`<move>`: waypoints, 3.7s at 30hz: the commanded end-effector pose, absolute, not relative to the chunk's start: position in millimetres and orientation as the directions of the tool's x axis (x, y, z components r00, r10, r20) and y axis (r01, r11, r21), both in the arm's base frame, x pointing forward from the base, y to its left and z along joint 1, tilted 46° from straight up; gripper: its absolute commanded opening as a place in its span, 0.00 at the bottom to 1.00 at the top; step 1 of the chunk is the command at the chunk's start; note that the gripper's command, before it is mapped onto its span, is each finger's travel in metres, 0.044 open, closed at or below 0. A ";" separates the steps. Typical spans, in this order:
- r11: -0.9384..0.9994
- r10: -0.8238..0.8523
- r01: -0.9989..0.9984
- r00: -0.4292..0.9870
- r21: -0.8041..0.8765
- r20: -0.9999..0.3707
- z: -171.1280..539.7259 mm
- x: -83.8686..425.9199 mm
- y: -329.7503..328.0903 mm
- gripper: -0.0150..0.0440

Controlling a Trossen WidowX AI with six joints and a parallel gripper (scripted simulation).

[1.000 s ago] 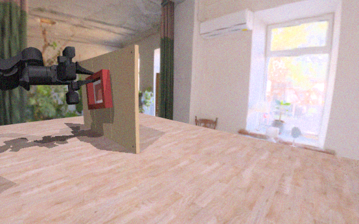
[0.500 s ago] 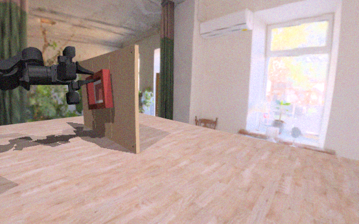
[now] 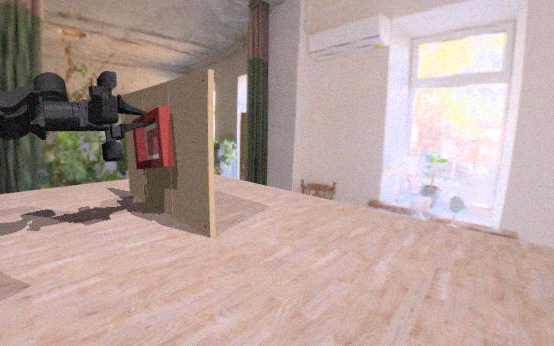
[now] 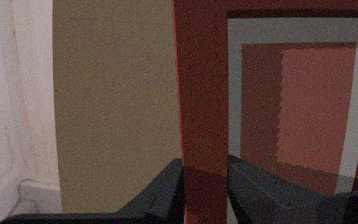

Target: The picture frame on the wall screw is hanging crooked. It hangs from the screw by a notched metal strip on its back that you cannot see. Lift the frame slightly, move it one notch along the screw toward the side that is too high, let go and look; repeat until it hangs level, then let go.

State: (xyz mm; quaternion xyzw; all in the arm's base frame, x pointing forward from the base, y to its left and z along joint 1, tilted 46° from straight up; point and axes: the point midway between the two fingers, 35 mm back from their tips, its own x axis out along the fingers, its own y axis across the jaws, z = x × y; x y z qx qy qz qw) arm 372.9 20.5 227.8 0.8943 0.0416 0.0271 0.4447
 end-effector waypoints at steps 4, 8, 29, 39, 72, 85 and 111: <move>-0.597 0.097 0.046 0.995 0.801 0.015 227.0 372.9 21.5 0.25; -0.597 0.097 0.046 0.995 0.801 0.015 226.3 372.8 22.5 0.25; -0.604 0.104 0.052 0.994 0.795 0.014 224.9 372.5 25.6 0.25; -0.634 0.104 0.056 0.995 0.771 0.014 224.7 372.5 25.7 0.25; -0.715 0.105 0.066 0.994 0.696 0.013 223.6 372.3 26.4 0.69; -0.640 0.100 0.056 0.995 0.767 0.011 230.2 304.3 20.1 0.69; -0.602 0.086 0.048 0.996 0.797 0.005 255.6 266.1 -28.0 0.69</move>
